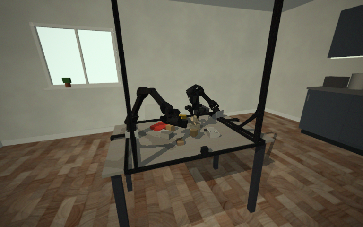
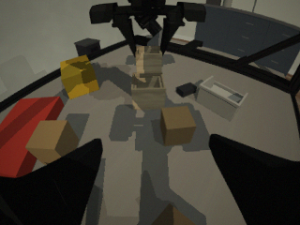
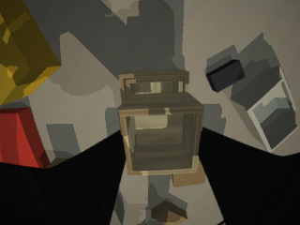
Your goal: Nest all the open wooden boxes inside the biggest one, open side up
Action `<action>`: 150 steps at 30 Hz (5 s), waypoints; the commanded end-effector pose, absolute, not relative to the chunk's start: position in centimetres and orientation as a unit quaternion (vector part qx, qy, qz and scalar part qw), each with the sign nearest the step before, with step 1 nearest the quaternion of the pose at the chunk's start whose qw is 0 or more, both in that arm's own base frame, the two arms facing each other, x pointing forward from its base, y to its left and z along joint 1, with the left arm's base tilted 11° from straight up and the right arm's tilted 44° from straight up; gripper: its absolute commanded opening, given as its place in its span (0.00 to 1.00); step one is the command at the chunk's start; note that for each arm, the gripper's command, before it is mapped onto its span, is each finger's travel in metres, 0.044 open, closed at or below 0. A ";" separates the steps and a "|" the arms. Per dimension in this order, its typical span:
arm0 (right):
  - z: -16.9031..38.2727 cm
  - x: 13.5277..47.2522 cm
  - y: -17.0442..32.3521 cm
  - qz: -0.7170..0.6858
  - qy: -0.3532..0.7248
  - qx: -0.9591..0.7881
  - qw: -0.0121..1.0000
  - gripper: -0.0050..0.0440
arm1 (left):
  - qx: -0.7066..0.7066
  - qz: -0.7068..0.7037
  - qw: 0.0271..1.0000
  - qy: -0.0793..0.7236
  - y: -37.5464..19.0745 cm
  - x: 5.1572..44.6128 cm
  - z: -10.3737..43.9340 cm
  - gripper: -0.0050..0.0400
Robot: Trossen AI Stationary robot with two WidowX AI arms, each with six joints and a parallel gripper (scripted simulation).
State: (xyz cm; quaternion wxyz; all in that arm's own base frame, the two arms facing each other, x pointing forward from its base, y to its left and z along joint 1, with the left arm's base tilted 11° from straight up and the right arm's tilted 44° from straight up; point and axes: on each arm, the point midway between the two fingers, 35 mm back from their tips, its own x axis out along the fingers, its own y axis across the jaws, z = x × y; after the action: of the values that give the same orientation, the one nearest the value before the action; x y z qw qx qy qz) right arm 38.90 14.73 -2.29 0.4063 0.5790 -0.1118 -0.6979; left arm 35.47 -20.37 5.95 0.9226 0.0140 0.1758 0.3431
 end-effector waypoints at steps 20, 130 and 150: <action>-3.5 38.9 13.2 -0.698 -0.114 0.578 0.407 0.10 | 0.013 0.344 0.923 0.173 -20.4 35.5 5.9 1.00; -5.8 39.0 10.7 -0.698 -0.114 0.578 0.407 0.10 | 0.013 0.344 0.923 0.173 -20.4 35.5 5.9 1.00; -5.8 38.9 10.8 -0.698 -0.114 0.579 0.405 0.84 | 0.013 0.344 0.923 0.173 -20.4 35.5 5.9 1.00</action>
State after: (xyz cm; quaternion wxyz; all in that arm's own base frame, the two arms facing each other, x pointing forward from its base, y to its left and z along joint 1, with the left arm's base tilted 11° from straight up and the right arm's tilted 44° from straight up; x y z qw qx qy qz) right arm 38.90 10.78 -5.77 0.4054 0.5789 -0.1140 -0.6983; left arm 35.50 -20.42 5.90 0.9228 0.0127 0.1746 0.3431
